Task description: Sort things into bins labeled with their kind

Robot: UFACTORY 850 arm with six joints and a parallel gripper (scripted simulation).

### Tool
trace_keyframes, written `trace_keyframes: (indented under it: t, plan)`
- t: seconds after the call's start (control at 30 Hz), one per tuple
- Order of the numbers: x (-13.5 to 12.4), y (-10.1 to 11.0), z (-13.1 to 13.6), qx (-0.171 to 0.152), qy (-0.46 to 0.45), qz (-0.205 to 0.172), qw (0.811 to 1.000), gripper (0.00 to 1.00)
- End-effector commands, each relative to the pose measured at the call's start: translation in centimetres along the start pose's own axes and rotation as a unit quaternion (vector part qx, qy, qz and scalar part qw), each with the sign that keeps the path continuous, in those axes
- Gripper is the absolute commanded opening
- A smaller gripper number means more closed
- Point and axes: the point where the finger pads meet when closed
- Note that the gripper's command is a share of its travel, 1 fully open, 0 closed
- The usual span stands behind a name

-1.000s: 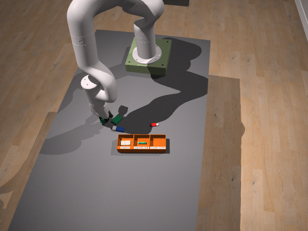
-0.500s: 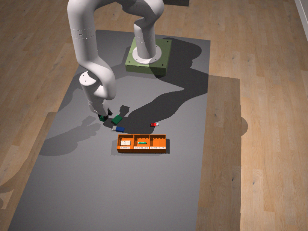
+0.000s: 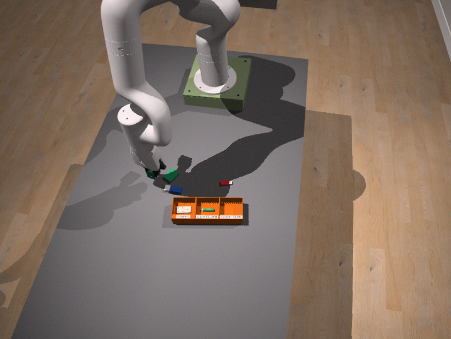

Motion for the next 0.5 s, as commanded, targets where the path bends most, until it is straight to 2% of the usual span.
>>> trace_keyframes:
  t: [0.0, 0.43, 0.47]
  plan:
    - [-0.5, 0.1, 1.5, 0.0, 0.0, -0.001, 1.0, 0.0]
    - [-2.4, 0.1, 9.1, 0.0, 0.0, -0.001, 1.0, 0.0]
    - [-2.4, 0.1, 9.1, 0.0, 0.0, -0.001, 1.0, 0.0]
Point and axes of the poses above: the point where the finger pads meet when closed, its own y axis back along the fingers, its own z axis across the jaws, x = y × z, and after that the axes turned 4 degrees about y, right-handed
